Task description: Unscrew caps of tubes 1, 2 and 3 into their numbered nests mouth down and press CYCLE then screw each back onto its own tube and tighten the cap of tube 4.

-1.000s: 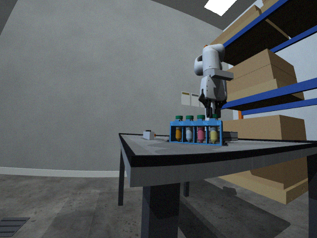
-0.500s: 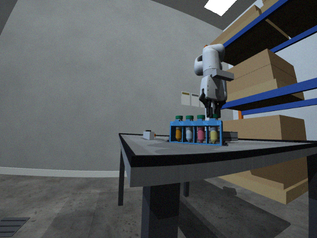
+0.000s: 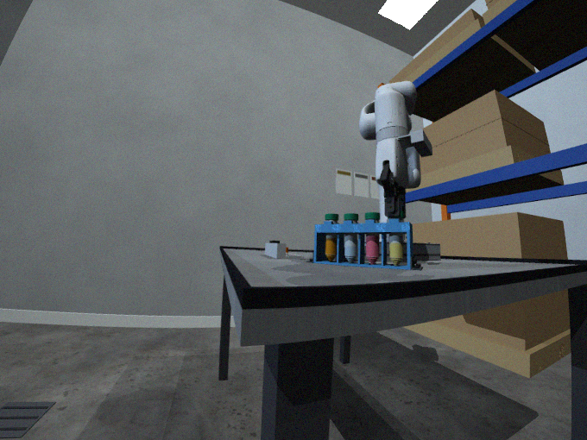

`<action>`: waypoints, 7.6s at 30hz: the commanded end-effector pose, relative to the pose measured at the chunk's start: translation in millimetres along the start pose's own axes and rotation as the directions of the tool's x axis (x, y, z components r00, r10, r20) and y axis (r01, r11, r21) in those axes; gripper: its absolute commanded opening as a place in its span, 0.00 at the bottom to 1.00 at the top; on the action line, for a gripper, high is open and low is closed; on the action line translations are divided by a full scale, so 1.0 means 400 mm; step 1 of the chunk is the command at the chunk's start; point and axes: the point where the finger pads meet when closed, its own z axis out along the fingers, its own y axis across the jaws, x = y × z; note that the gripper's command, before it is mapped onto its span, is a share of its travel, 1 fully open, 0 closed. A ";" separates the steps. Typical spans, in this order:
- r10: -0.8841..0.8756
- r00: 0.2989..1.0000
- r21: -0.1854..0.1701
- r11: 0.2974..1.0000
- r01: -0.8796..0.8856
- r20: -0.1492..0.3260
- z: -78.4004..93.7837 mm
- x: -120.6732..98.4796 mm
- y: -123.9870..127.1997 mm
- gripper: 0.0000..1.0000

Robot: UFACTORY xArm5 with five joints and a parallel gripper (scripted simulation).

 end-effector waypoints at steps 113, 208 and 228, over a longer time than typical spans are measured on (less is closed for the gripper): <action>0.179 0.984 0.003 0.984 -0.179 -0.010 -0.005 0.001 0.003 0.00; 0.589 0.808 0.007 0.808 -0.589 -0.007 -0.006 0.001 0.003 0.46; 0.417 0.909 0.006 0.909 -0.417 -0.009 -0.006 0.001 0.003 0.00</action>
